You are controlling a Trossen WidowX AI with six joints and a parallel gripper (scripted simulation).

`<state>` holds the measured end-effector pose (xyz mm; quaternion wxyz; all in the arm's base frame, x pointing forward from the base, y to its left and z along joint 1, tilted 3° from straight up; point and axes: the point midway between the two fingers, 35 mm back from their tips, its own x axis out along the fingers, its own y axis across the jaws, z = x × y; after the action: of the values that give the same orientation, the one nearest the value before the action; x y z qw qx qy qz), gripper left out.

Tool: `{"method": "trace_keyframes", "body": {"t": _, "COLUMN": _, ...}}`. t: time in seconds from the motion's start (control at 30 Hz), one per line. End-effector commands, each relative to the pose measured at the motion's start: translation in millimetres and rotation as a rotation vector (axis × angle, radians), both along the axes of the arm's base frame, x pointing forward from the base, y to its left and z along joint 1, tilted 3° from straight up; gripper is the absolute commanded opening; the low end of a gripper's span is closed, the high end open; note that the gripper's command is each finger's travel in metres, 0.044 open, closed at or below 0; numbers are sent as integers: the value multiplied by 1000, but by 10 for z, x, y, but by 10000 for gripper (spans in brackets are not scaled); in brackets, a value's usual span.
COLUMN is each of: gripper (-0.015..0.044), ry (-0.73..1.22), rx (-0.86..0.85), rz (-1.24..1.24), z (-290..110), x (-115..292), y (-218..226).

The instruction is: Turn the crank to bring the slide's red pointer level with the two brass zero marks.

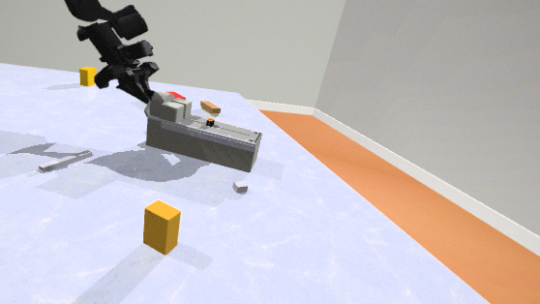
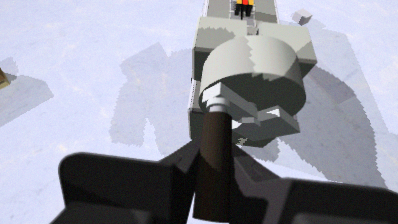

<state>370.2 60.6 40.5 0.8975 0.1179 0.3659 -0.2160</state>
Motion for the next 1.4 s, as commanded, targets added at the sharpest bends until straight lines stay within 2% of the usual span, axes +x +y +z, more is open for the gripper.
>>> {"method": "trace_keyframes", "body": {"t": 0.0, "gripper": 0, "ry": -1, "rx": 9, "rz": -1, "z": -9, "x": 4, "y": 7}}
{"method": "trace_keyframes", "body": {"t": 0.37, "gripper": 0, "ry": 0, "rx": 0, "rz": 0, "z": -1, "x": 0, "y": 1}}
{"method": "trace_keyframes", "body": {"t": 0.93, "gripper": 440, "ry": 0, "rx": 0, "rz": 0, "z": -1, "x": 0, "y": 1}}
{"method": "trace_keyframes", "body": {"t": 1.37, "gripper": 440, "ry": -2, "rx": 1, "rz": 0, "z": 512, "x": 1, "y": -24}}
